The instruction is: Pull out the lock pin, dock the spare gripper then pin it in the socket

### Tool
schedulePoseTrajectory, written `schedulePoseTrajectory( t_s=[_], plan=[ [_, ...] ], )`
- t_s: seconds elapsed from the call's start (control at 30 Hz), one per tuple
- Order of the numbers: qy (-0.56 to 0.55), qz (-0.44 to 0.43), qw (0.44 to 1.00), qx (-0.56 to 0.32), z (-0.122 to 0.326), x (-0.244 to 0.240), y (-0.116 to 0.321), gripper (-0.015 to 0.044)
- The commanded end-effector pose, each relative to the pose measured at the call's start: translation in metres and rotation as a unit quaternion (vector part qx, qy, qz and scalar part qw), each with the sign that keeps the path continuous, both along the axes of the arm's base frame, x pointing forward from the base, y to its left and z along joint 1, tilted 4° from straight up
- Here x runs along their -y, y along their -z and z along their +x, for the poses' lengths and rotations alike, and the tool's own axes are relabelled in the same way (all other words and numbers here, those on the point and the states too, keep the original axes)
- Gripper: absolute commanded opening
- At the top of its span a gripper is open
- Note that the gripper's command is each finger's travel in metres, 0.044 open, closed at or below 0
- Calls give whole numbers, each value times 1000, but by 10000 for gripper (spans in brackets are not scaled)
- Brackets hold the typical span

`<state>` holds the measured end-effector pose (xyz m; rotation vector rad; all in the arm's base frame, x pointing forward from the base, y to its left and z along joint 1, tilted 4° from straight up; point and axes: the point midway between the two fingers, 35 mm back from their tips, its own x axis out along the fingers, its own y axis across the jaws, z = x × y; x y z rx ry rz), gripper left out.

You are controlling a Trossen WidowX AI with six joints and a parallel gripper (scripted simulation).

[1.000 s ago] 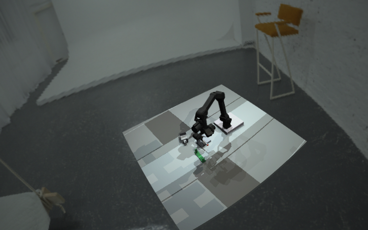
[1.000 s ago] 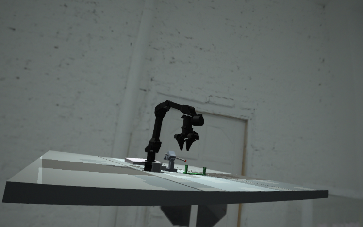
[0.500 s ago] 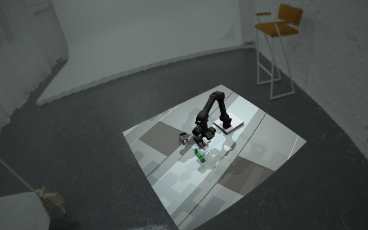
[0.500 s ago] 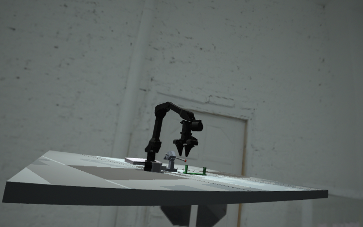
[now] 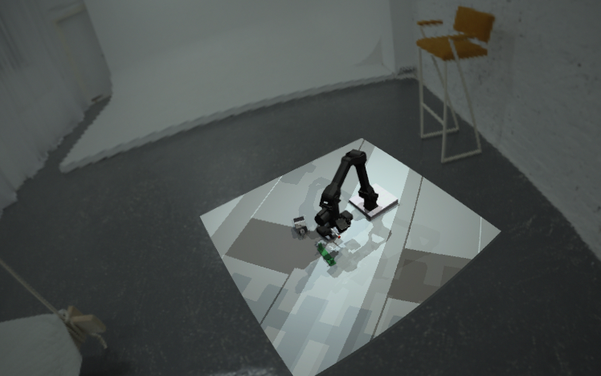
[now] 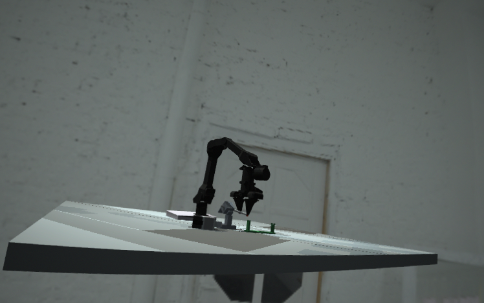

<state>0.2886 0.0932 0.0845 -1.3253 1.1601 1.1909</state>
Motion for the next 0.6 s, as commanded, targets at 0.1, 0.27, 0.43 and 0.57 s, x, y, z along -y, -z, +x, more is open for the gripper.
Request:
schedulePoseTrajectory(
  t_s=[0.1, 0.27, 0.43, 0.57],
  plan=[
    [-2, 1, 1000, -2, 0, 1, 12, 300],
    [-2, 1, 1000, -2, 0, 2, 20, 300],
    [-2, 1, 1000, -2, 0, 2, 22, 300],
    [-2, 1, 1000, -2, 0, 2, 22, 195]
  ],
)
